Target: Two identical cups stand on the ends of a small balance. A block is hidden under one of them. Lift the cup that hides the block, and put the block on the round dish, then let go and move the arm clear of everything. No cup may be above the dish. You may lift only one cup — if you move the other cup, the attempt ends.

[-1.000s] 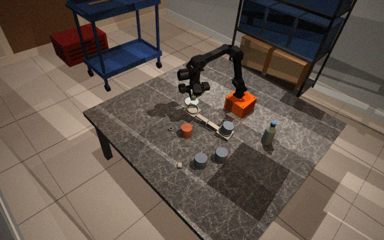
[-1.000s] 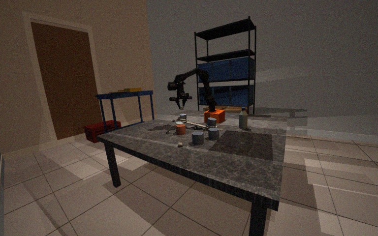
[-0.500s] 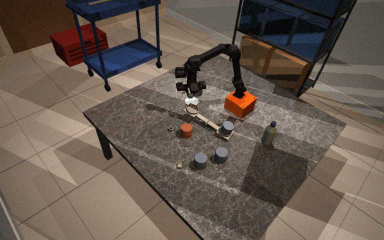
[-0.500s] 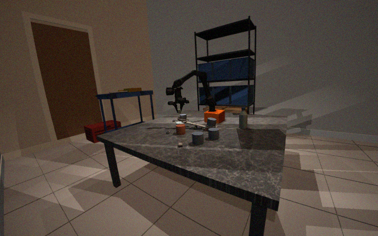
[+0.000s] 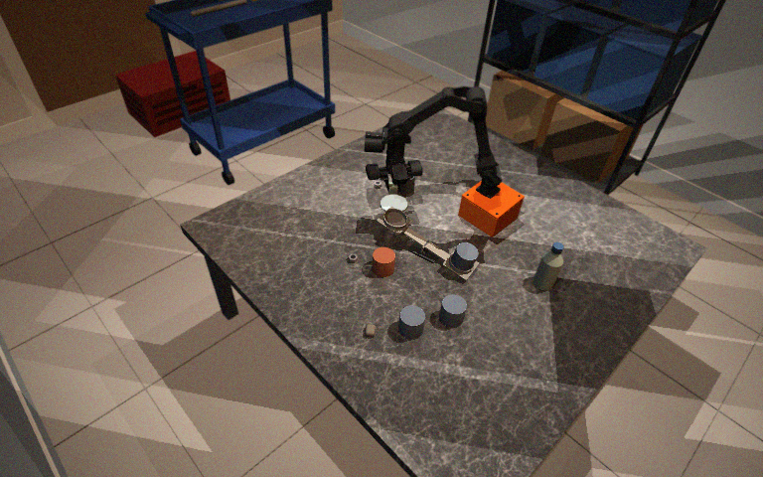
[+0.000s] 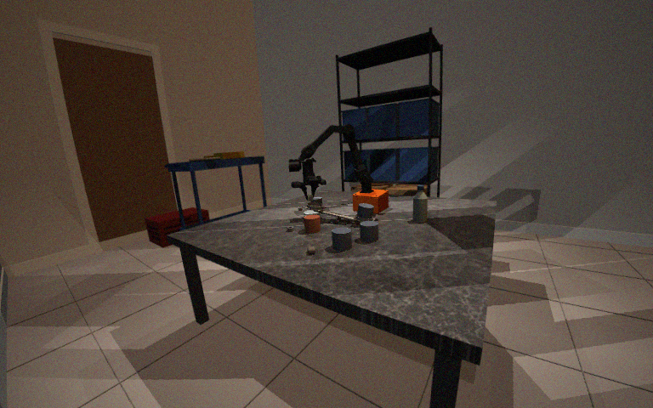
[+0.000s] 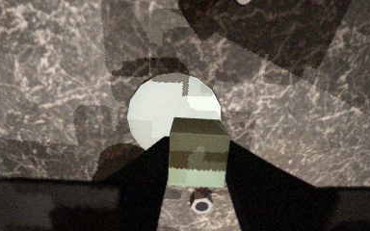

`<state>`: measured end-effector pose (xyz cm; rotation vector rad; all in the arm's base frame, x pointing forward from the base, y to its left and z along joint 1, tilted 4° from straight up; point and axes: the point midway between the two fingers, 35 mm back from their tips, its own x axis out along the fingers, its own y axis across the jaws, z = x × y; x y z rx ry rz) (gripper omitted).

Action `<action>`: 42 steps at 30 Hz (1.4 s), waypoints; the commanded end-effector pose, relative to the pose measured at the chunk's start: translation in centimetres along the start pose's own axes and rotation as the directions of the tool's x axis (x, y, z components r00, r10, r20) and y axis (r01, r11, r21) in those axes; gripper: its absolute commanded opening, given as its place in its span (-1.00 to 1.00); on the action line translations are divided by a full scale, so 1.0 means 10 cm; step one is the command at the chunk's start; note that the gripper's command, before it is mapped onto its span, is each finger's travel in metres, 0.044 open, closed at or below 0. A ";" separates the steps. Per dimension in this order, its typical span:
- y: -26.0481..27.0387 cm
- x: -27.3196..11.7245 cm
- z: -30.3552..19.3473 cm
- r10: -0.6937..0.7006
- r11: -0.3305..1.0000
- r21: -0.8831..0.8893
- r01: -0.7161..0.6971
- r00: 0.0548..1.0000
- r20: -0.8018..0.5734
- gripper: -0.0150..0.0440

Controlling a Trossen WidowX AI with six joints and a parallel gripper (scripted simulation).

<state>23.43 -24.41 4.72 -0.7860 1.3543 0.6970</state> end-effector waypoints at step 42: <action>0.13 0.73 -0.22 0.002 1.000 -0.007 -0.002 1.000 0.000 0.13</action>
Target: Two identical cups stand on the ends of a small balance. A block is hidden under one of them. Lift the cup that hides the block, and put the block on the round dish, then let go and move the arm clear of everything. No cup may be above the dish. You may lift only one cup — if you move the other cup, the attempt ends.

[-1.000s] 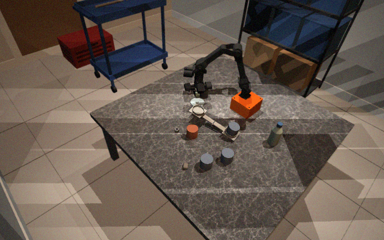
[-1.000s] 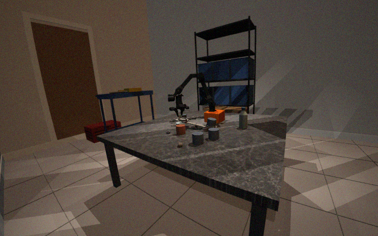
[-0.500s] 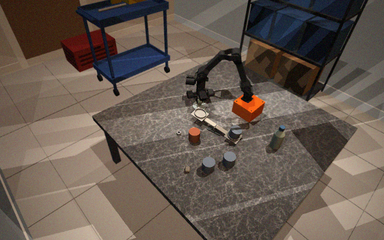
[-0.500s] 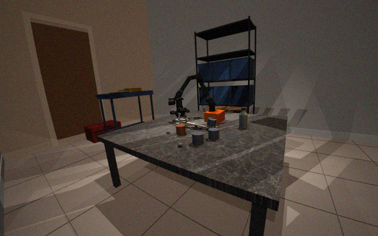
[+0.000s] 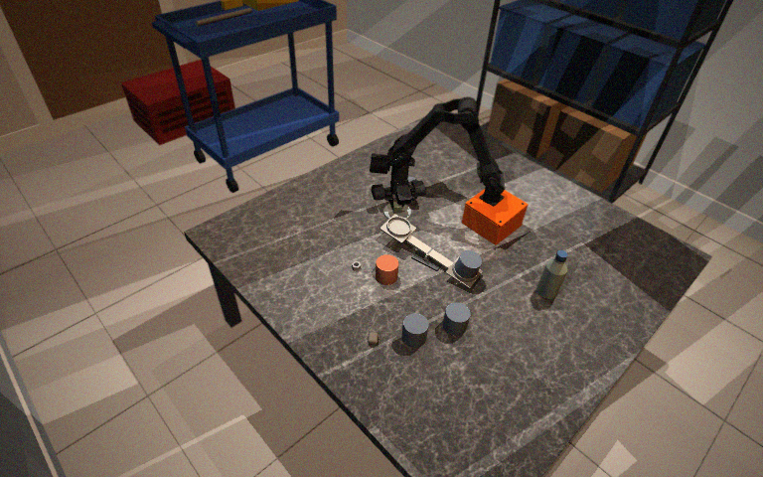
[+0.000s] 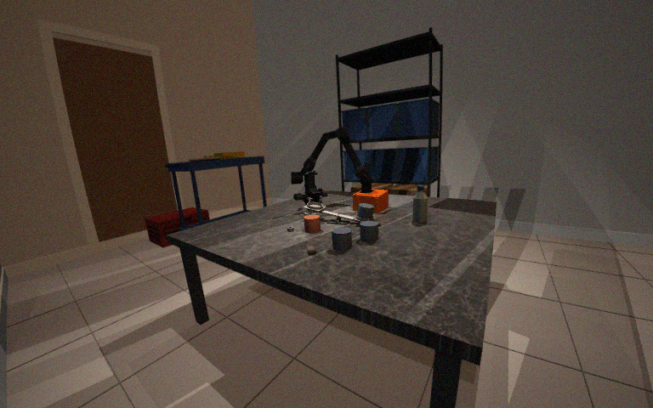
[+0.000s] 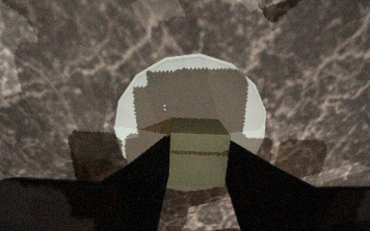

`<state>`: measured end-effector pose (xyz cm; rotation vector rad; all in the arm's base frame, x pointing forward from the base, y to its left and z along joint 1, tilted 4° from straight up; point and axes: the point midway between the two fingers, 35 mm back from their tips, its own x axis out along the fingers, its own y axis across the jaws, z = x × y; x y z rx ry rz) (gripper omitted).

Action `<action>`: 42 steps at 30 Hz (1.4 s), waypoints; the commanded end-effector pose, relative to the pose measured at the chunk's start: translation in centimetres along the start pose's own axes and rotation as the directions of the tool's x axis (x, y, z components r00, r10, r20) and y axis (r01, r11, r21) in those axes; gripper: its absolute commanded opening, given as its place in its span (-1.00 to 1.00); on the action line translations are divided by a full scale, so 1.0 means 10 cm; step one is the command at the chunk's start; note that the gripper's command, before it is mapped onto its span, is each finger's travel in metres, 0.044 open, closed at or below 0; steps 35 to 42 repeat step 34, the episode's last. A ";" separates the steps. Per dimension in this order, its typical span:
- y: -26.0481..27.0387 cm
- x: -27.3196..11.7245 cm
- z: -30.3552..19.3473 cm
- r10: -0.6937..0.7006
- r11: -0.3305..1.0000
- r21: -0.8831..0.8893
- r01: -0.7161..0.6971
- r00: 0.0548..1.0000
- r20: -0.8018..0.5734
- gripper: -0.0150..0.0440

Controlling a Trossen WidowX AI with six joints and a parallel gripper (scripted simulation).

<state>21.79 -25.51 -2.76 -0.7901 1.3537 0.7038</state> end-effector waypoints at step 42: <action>0.03 -1.03 0.01 -0.009 1.000 0.007 0.009 1.000 -0.004 1.00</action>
